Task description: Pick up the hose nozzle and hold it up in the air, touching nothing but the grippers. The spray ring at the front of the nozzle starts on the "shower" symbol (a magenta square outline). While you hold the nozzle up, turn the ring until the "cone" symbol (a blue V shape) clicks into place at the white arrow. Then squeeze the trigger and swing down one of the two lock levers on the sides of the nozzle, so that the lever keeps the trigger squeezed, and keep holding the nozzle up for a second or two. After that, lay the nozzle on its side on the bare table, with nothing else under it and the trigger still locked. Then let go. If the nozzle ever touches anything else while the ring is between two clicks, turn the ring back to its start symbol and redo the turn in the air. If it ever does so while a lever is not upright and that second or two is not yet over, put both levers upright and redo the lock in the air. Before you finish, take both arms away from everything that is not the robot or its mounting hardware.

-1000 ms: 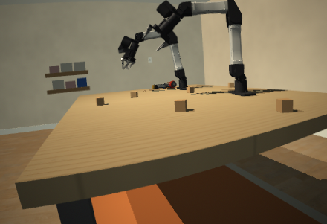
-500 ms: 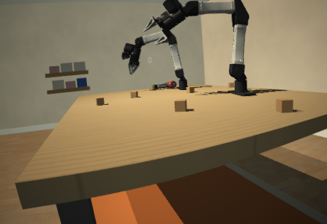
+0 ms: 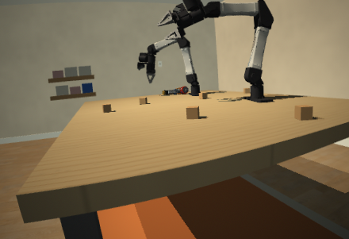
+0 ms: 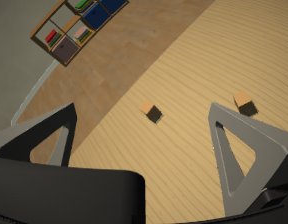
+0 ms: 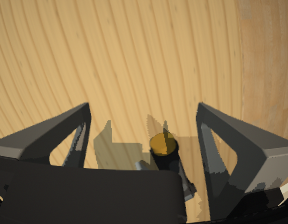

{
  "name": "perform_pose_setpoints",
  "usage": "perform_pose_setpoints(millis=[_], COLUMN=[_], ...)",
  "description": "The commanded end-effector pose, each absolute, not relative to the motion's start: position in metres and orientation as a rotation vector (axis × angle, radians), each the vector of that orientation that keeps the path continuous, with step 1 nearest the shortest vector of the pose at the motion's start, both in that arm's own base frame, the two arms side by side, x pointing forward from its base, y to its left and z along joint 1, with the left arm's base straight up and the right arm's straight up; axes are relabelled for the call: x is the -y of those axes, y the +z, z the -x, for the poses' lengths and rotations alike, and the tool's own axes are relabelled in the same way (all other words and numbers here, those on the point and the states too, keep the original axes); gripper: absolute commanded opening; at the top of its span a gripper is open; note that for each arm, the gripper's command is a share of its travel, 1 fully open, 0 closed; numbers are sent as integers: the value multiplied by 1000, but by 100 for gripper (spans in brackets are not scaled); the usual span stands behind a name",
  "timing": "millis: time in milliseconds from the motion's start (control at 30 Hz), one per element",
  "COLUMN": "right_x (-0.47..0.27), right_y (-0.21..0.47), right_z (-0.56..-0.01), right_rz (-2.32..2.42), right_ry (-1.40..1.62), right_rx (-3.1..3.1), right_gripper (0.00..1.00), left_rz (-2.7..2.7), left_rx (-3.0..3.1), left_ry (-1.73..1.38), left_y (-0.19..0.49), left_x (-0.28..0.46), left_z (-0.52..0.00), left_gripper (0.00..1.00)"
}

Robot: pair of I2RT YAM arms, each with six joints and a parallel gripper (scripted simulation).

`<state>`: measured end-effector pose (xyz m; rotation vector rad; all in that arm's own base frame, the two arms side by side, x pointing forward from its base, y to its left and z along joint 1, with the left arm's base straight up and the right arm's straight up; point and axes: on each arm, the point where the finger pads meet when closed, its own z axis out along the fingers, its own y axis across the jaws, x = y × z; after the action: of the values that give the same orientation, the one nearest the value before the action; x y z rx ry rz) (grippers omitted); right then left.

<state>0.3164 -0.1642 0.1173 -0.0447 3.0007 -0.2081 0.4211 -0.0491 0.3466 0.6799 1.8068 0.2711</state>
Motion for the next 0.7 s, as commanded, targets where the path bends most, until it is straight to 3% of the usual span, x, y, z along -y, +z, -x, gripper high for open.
perform_pose_setpoints(millis=[0,667], right_x=[165,210], right_y=[117,82], right_z=[-304,-190], right_rz=[201,631], right_ry=[-175,134], right_rx=[-3016,-3075], right_gripper=[78,78], left_rz=[-560,-37], left_rx=[-1776,-1582], left_ry=[254,31], left_y=[358,402], left_x=[42,4], left_z=[-420,-385], left_gripper=[100,100])
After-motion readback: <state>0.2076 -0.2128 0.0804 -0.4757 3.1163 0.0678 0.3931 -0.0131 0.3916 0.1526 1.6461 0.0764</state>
